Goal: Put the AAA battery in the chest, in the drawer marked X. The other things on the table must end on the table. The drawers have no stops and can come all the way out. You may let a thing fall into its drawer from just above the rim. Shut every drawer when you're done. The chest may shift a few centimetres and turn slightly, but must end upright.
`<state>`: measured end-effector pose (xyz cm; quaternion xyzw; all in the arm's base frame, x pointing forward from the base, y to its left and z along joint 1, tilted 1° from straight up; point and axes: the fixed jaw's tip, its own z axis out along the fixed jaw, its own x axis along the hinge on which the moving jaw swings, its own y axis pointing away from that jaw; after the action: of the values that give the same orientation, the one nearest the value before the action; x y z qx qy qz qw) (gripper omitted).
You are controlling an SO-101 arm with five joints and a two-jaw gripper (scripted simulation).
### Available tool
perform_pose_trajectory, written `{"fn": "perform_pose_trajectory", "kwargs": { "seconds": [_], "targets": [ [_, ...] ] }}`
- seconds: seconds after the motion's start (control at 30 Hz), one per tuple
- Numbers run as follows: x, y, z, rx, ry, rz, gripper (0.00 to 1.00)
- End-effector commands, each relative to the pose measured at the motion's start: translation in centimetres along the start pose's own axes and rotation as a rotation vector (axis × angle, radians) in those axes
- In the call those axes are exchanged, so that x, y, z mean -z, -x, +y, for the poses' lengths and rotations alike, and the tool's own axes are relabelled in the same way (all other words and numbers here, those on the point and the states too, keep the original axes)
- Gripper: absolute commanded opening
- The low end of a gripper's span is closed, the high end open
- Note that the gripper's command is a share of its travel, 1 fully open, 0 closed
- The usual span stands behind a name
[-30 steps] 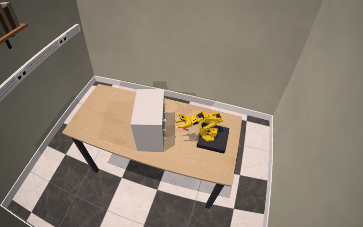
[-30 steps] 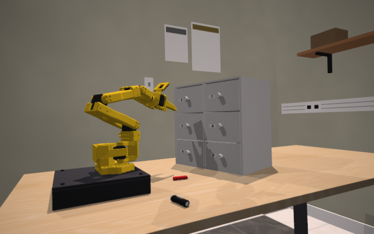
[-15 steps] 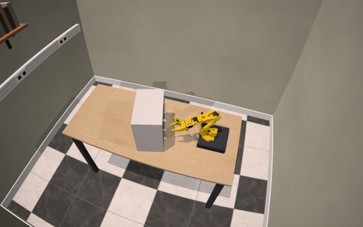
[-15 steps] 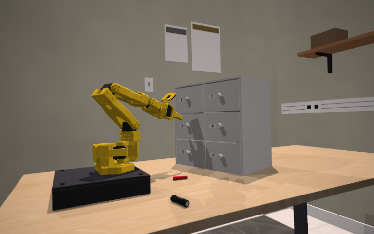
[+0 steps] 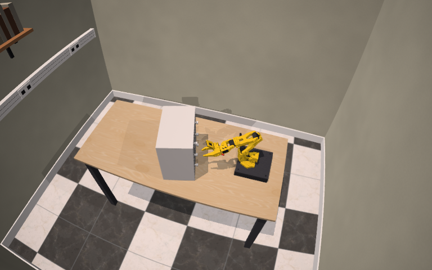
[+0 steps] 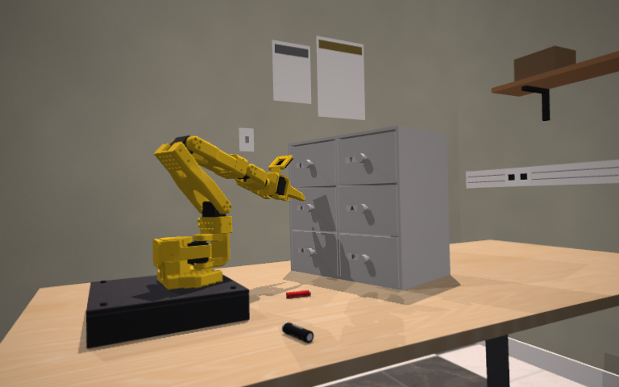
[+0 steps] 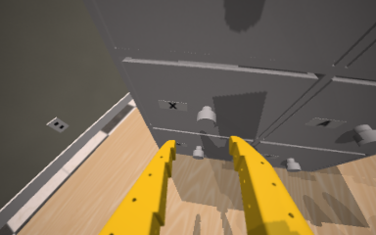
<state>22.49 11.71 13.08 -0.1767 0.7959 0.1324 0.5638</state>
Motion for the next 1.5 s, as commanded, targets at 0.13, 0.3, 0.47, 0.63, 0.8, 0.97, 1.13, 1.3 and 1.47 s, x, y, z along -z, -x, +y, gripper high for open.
{"fn": "perform_pose_trajectory", "kwargs": {
  "seconds": [0.13,0.3,0.47,0.63,0.8,0.97,1.13,1.3,1.47],
  "targets": [
    [-0.14,-0.16,-0.38,-0.011,-0.014,0.003,0.21],
    [-0.17,-0.21,-0.46,-0.012,-0.017,0.003,0.21],
    [-0.21,-0.26,-0.54,-0.013,-0.020,0.003,0.21],
    [-0.23,-0.29,-0.59,-0.014,-0.021,0.003,0.21],
    [-0.23,-0.30,-0.61,-0.014,-0.022,0.003,0.21],
    [-0.23,-0.30,-0.61,-0.014,-0.022,0.003,0.21],
    [-0.24,-0.31,-0.61,-0.014,-0.022,0.003,0.21],
    [-0.24,-0.39,-0.61,-0.014,-0.022,0.003,0.21],
    [-0.24,-0.46,-0.61,-0.014,-0.022,0.003,0.21]
  ]
}}
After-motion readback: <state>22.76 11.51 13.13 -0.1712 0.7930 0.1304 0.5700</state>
